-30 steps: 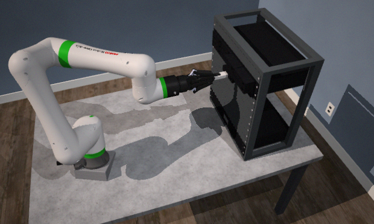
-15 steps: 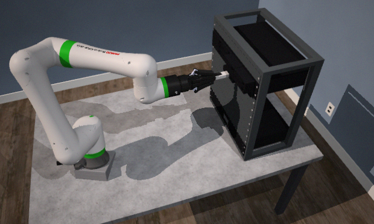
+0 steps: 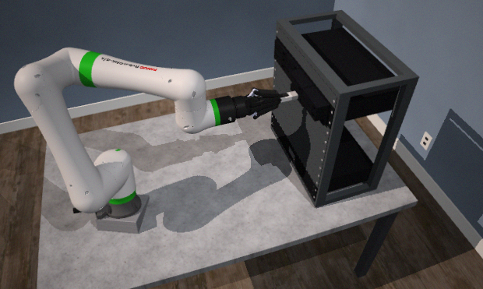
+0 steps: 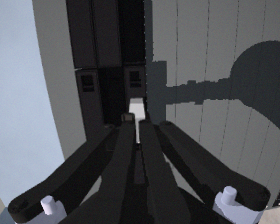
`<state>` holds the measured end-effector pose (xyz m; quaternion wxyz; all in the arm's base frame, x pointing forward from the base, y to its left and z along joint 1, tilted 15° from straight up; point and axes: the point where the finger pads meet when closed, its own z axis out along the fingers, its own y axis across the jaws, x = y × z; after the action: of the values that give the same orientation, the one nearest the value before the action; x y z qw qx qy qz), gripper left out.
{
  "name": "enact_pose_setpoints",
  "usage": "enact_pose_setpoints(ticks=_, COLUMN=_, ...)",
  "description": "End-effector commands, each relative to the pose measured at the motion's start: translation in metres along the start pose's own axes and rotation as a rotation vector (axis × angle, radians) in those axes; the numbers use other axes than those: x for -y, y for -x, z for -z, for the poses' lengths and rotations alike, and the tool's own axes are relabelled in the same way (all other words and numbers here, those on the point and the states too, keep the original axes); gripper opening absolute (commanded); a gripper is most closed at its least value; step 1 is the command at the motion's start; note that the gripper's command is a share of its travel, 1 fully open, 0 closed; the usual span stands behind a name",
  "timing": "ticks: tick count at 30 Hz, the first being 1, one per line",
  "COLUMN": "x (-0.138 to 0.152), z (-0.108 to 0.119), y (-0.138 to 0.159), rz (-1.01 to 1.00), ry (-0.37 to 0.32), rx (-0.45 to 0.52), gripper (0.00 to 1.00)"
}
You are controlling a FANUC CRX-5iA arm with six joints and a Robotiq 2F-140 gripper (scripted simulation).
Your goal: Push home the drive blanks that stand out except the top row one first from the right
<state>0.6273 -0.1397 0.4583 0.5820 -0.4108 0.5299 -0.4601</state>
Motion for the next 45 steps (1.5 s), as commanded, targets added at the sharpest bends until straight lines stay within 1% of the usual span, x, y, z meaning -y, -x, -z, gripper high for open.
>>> enact_pose_setpoints(ticks=1, x=0.000, z=0.000, y=0.000, rz=-0.001, ry=-0.001, rx=0.000, gripper=0.00)
enact_pose_setpoints(ticks=9, x=0.000, z=-0.010, y=0.000, rz=-0.001, ry=-0.001, rx=0.000, gripper=0.00)
enact_pose_setpoints(ticks=45, x=0.000, z=-0.016, y=0.000, rz=-0.001, ry=-0.001, rx=0.000, gripper=0.00)
